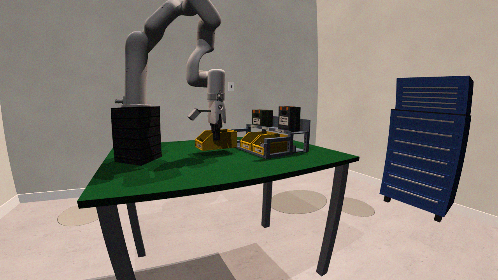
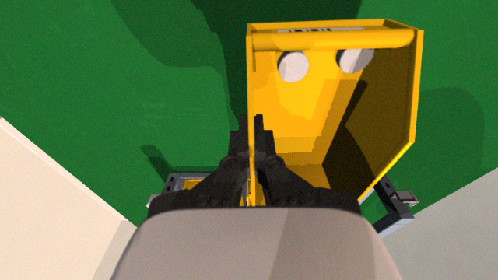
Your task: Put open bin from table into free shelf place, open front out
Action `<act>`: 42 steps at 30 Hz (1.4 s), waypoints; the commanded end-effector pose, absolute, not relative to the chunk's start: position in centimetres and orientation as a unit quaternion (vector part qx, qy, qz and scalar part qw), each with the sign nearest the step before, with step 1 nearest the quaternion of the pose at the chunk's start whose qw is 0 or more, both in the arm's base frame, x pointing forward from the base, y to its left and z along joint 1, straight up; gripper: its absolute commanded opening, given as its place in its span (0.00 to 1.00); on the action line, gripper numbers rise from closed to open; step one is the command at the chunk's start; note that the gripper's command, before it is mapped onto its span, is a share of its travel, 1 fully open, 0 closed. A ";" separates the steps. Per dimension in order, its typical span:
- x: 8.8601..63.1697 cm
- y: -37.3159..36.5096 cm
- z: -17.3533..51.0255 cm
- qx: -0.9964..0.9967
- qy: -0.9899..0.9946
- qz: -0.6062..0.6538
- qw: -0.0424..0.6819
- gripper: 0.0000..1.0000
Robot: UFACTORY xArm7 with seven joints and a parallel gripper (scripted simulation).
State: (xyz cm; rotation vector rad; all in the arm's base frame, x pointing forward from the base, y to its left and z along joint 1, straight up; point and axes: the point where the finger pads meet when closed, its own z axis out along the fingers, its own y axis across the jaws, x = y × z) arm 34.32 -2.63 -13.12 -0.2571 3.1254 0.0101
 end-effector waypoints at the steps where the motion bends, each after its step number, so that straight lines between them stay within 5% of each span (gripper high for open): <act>1: 34.5 -2.7 -13.0 -0.081 0.997 0.003 0.004 0.00; 42: 33.5 1.1 -13.2 -0.081 0.997 0.003 0.004 0.00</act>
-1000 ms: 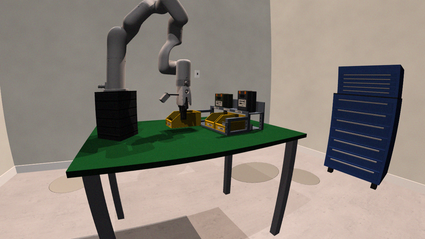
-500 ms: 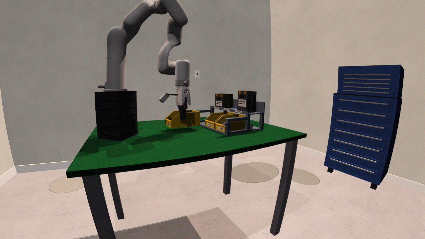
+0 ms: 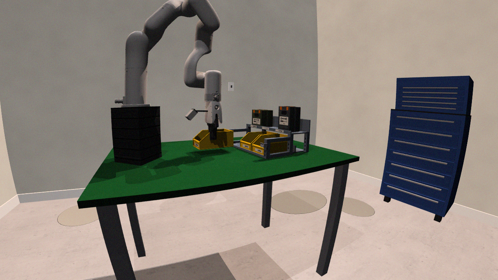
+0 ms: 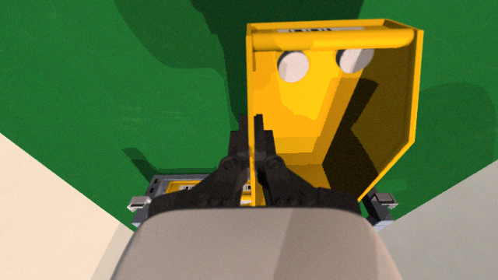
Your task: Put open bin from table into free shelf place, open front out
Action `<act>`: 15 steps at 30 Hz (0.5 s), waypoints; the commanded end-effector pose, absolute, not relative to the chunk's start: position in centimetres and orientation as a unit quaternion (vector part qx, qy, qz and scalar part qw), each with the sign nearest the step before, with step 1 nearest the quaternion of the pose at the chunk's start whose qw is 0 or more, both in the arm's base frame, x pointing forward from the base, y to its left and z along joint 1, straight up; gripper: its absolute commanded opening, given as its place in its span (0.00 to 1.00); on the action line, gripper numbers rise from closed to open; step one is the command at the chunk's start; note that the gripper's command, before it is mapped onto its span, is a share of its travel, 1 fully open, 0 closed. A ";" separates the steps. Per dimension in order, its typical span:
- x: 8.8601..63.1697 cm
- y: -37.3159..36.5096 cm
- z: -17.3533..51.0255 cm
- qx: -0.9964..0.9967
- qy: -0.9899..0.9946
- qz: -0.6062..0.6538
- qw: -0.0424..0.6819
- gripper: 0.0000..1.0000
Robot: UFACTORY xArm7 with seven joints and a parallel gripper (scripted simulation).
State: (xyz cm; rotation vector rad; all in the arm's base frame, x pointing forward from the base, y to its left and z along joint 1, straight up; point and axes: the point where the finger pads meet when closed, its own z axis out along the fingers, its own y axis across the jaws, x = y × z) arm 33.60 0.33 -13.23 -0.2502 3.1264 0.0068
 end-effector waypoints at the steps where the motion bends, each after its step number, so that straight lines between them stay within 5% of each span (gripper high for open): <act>1: 33.5 1.4 -13.2 -0.081 0.997 0.003 0.004 0.00; 15: 33.3 1.9 -13.2 -0.081 0.997 0.003 0.004 0.00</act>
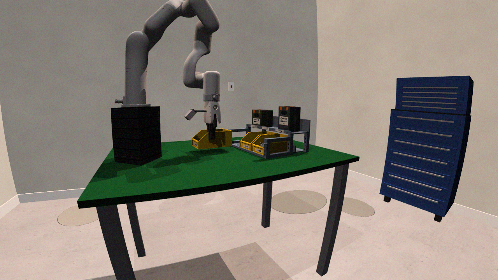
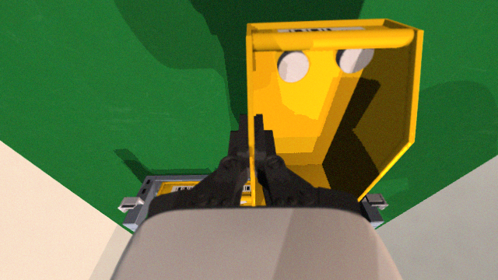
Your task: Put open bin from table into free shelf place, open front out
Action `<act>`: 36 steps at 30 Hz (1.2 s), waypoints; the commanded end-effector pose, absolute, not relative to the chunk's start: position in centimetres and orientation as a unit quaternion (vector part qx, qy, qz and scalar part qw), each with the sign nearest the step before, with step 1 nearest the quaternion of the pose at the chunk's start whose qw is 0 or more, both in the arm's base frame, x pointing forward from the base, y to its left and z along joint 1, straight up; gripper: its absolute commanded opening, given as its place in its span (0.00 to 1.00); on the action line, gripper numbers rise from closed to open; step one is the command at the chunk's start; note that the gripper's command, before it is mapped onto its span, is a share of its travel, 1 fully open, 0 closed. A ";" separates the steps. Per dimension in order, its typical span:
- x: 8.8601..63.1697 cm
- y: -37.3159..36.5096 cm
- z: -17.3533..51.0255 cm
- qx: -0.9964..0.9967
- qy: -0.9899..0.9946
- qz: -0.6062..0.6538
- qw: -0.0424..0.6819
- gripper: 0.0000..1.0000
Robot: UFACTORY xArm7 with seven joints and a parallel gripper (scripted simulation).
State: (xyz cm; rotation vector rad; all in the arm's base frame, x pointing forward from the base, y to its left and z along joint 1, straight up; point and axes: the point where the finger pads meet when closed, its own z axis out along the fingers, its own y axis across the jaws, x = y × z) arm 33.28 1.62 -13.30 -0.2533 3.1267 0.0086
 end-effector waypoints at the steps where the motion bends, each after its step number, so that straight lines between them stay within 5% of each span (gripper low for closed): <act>1: 33.3 2.2 -13.3 -0.081 0.997 0.003 0.004 0.00; 36: 32.4 5.8 -13.4 -0.081 0.997 0.003 0.004 0.00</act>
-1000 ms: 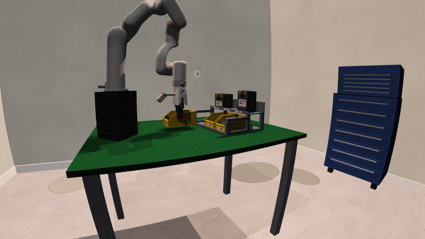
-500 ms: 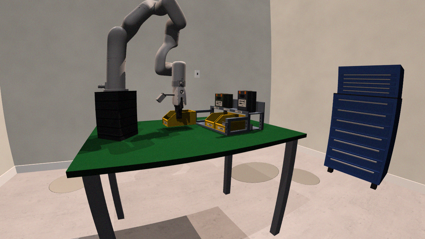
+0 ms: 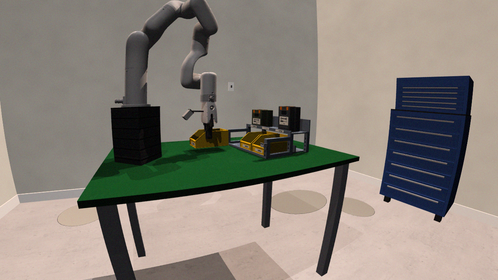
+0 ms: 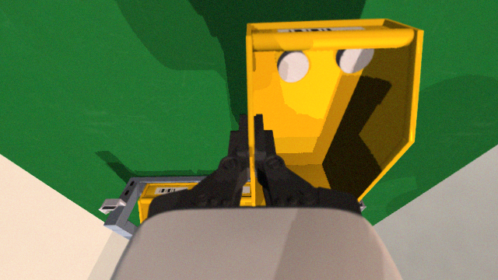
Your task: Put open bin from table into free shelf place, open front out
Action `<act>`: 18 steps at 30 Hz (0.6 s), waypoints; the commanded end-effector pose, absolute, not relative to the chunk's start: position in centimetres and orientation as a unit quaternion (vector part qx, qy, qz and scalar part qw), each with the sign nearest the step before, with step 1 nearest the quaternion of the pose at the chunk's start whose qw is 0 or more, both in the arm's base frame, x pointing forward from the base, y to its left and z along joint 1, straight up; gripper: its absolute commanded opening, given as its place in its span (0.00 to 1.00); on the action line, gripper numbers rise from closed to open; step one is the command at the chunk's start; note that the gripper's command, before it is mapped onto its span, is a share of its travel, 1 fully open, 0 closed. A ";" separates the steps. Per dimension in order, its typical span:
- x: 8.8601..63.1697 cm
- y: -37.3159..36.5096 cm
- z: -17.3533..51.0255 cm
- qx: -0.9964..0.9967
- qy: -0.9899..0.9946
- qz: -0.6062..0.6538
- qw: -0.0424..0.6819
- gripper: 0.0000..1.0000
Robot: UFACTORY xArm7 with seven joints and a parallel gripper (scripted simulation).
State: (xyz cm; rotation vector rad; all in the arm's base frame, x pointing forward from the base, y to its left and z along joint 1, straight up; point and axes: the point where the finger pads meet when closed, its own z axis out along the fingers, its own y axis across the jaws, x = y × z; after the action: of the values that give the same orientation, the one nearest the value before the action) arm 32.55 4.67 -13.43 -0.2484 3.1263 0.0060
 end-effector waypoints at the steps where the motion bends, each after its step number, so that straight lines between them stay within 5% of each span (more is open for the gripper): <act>1: 32.3 6.2 -13.4 -0.081 0.997 0.003 0.004 0.00; 18: 31.9 8.0 -13.5 -0.081 0.997 0.003 0.004 0.00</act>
State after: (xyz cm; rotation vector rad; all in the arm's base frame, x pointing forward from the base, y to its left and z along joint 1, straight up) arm 31.97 7.02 -13.53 -0.2494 3.1262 0.0068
